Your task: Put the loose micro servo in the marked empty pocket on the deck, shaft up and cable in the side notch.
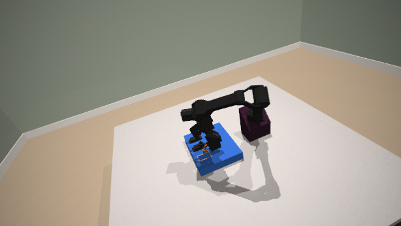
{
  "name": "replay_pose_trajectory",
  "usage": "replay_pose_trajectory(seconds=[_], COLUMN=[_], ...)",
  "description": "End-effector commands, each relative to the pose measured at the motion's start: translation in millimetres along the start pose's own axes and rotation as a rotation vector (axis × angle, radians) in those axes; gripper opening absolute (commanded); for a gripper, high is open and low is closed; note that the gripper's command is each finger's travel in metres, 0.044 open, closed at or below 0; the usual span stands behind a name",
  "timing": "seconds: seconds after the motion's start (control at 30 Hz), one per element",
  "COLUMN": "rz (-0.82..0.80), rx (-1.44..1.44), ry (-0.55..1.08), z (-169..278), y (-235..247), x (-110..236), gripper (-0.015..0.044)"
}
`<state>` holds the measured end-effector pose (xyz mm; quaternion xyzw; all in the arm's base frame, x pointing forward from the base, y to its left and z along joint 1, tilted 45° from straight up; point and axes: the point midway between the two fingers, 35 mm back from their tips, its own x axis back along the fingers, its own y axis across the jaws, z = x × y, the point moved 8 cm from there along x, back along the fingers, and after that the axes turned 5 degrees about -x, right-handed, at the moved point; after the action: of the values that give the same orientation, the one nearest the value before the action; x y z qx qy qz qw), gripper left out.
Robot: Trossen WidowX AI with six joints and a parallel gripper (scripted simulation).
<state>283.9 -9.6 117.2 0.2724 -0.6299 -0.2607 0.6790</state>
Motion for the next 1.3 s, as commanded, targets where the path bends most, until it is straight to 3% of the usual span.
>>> replay_pose_trajectory(seconds=[0.0, 0.47, 1.27], rz=[-0.003, -0.003, -0.004], rx=[0.002, 0.004, 0.004], ry=[-0.013, -0.015, -0.015], z=[-17.5, -65.5, -66.9], y=[2.5, 7.3, 8.1], x=[3.0, 3.8, -16.1], gripper=[0.0000, 0.0000, 0.0000])
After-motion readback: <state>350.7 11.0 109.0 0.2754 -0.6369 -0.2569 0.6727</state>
